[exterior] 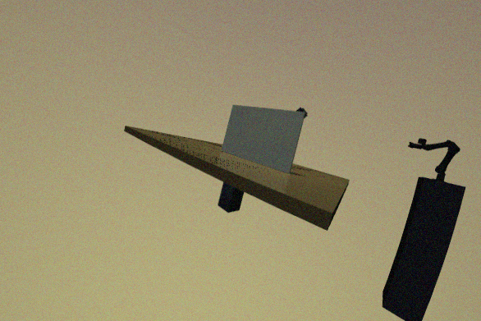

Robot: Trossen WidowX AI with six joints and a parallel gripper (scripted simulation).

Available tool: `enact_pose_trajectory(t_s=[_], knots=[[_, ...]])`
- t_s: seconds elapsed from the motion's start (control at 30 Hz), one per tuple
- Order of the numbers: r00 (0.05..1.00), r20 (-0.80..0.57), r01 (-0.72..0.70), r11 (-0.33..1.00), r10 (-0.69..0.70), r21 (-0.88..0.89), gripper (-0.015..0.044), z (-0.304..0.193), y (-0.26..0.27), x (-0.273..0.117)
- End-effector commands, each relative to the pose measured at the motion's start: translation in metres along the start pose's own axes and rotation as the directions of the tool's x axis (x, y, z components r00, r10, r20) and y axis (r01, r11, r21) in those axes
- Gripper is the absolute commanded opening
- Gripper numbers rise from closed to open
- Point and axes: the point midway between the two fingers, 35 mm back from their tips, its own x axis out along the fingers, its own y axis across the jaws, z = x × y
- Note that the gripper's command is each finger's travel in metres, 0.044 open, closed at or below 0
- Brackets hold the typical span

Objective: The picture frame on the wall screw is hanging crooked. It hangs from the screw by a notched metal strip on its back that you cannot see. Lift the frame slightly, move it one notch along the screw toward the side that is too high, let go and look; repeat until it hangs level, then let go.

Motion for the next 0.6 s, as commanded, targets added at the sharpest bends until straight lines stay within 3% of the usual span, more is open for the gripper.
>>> enact_pose_trajectory(t_s=[0.0,0.17,0.37,0.57], knots=[[1.000,-0.004,-0.002,1.000,0.002,0.008,0.0260,-0.0008,0.0007,0.0003],[1.000,-0.004,-0.002,1.000,0.002,0.008,0.0260,-0.0013,0.0011,0.0005],[1.000,-0.004,-0.002,1.000,0.002,0.008,0.0103,-0.0013,0.0011,0.0005],[1.000,-0.004,-0.002,1.000,0.002,0.008,0.0062,-0.0013,0.0011,0.0005]])
